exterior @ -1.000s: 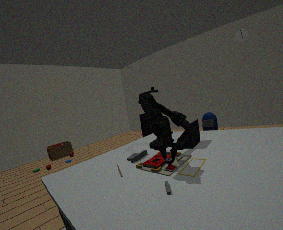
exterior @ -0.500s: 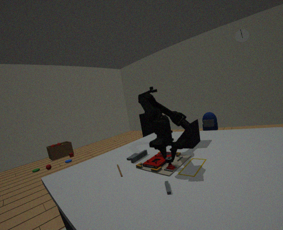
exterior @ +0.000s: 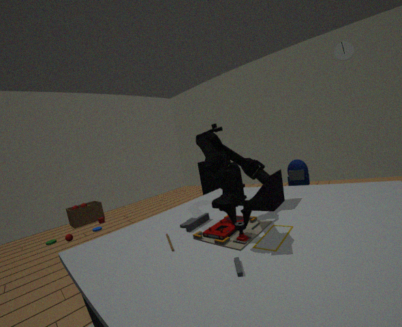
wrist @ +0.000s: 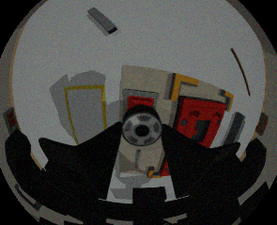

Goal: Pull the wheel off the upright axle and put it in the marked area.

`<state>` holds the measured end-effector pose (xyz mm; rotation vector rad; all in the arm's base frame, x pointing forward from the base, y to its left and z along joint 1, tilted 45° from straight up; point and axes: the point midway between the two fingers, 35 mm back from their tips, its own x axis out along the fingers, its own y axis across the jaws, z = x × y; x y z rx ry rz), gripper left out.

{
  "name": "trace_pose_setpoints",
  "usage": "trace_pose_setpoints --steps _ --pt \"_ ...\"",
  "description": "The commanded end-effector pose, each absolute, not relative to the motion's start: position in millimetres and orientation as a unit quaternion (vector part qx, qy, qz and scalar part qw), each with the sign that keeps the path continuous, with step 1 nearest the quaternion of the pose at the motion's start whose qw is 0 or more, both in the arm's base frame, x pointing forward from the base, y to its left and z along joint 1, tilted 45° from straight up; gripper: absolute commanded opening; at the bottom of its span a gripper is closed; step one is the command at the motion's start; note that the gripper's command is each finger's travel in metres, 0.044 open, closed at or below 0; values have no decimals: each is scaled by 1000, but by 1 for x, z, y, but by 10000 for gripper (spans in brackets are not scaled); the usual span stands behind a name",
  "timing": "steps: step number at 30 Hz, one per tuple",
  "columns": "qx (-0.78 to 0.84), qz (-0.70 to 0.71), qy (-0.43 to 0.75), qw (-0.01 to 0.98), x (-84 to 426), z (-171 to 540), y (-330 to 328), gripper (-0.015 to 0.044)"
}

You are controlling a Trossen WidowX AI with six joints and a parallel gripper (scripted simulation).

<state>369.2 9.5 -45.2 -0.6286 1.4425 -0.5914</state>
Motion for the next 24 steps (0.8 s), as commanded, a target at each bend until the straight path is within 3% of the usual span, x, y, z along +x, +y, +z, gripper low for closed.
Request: trace_pose_setpoints --steps 1,24 --pt "-278 -260 638 670 370 -43 13 0" --pt "-279 -260 637 670 369 -38 18 0"
